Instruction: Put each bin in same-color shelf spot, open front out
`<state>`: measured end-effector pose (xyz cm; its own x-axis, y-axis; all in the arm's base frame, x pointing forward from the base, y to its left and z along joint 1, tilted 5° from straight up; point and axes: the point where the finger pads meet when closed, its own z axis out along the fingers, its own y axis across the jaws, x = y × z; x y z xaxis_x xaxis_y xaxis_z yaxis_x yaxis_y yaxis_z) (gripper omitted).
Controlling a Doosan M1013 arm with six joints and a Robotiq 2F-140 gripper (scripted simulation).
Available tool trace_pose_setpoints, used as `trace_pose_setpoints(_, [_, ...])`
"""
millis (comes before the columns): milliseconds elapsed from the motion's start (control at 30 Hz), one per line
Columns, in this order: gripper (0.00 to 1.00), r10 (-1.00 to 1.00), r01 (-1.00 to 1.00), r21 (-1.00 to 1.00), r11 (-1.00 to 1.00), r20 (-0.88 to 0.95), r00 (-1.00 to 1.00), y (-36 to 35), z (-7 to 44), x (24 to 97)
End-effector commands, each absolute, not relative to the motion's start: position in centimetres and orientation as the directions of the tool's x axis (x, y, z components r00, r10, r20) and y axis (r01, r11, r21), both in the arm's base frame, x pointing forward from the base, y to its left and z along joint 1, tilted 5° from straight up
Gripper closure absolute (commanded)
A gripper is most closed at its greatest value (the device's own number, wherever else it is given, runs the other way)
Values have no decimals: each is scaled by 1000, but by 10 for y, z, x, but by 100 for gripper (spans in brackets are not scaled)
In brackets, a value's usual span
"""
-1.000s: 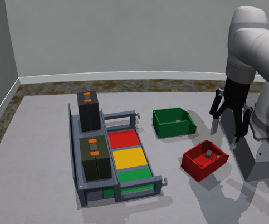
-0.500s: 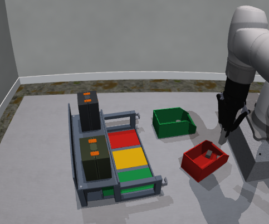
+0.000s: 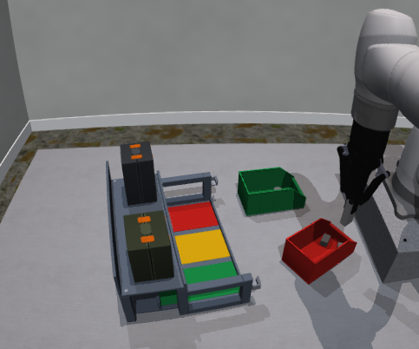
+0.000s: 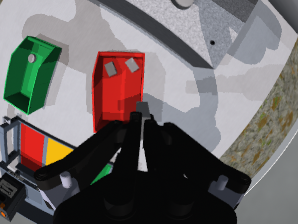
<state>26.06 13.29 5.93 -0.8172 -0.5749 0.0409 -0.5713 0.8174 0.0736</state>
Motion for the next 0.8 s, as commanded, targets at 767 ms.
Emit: trace_pose_setpoints(767, [76, -575, -571, 74, 817, 41, -817, 133, 59, 261])
